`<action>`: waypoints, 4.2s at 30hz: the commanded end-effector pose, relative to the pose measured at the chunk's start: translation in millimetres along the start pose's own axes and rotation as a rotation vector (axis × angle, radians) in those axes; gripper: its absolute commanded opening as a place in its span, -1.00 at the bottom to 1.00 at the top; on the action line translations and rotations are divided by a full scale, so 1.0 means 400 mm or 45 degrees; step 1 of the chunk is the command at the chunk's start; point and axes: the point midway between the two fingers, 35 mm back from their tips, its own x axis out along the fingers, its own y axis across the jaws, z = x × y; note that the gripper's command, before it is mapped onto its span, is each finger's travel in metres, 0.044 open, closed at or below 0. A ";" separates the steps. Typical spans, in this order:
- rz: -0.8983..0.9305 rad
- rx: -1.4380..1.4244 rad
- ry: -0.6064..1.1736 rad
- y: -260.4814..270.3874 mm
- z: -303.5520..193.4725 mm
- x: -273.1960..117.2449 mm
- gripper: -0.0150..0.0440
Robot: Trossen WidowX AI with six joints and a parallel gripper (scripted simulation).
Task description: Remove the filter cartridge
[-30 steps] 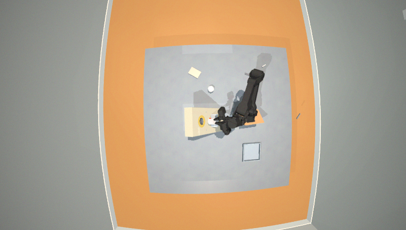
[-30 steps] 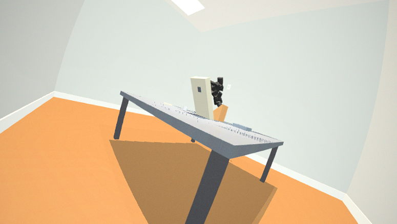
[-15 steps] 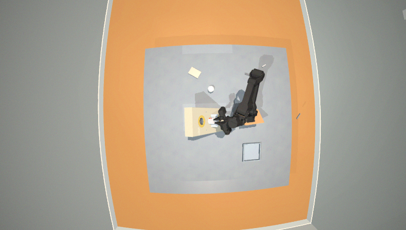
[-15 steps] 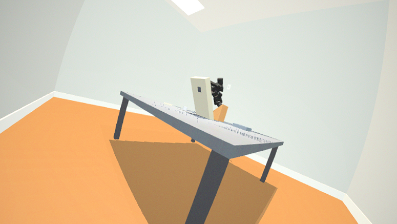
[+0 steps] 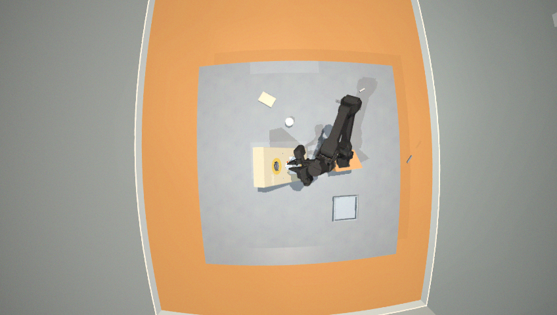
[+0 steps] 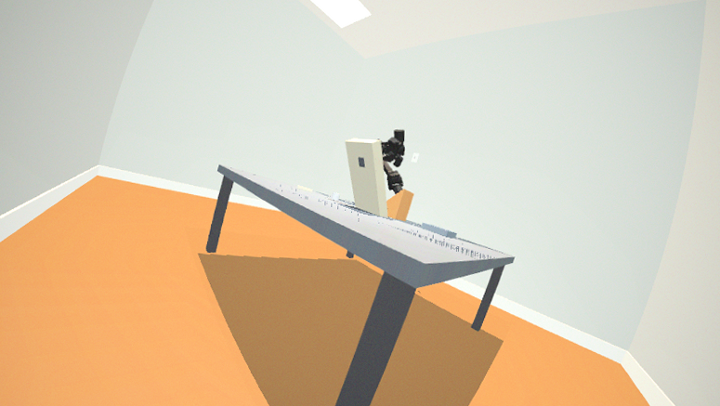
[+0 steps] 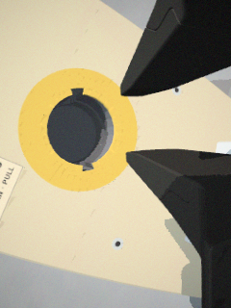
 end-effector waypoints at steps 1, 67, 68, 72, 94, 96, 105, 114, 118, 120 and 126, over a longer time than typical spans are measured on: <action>0.000 -0.015 0.009 -0.007 0.016 -0.002 -0.11; 0.143 0.651 0.550 0.100 -0.165 0.079 0.54; 0.142 0.651 0.550 0.100 -0.167 0.082 0.54; 0.139 0.651 0.550 0.101 -0.173 0.094 0.54; 0.143 0.651 0.553 0.077 -0.125 0.086 -0.49; 0.142 0.650 0.552 0.071 -0.115 0.086 -0.49; 0.162 0.651 0.554 0.059 -0.070 0.018 -0.49; 0.155 0.648 0.556 0.029 -0.026 -0.086 -0.49; 0.147 0.648 0.555 0.019 -0.016 -0.114 -0.49; 0.147 0.648 0.555 0.032 -0.008 -0.112 -0.49; 0.148 0.650 0.554 0.094 0.028 -0.102 -0.49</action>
